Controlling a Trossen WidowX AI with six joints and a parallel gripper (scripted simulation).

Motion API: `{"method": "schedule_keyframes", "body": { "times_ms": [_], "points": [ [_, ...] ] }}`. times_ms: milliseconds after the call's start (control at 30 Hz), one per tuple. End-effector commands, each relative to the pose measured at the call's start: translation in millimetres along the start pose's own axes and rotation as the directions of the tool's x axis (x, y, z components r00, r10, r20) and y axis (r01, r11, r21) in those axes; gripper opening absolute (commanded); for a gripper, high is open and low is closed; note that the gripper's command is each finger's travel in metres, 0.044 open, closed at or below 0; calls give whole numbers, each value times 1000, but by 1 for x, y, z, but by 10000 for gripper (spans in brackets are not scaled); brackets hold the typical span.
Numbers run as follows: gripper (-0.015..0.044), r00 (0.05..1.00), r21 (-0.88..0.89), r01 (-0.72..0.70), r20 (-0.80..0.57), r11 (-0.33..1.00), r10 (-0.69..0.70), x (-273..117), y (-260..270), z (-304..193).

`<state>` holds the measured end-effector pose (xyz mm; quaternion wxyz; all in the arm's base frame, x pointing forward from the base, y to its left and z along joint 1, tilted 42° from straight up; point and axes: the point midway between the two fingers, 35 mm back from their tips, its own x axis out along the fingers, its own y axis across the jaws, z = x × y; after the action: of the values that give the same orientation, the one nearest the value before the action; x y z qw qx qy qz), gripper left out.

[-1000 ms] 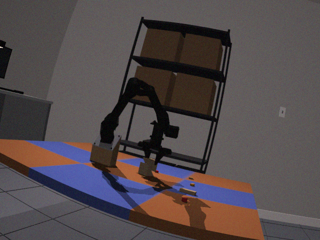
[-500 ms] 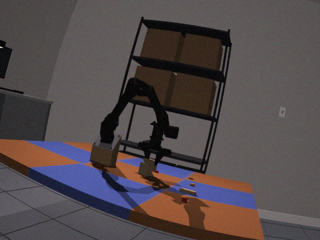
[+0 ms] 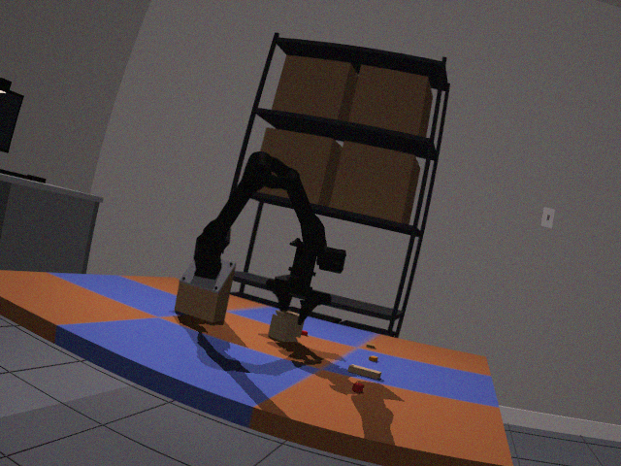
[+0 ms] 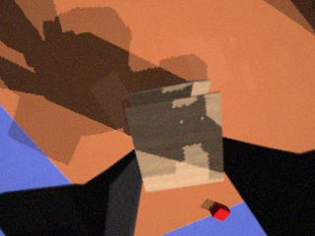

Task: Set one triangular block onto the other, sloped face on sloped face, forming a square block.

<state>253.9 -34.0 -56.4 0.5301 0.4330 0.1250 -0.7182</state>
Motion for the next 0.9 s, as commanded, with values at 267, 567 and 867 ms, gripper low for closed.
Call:
{"method": "schedule_keyframes", "body": {
  "times_ms": [267,567,867],
  "points": [
    [0,1000,-4,-6,3,1000,6,6,1,3],
    [0,1000,-4,-6,3,1000,6,10,1,5],
    [0,1000,-6,-6,3,1000,6,10,1,5]
  ]
}}
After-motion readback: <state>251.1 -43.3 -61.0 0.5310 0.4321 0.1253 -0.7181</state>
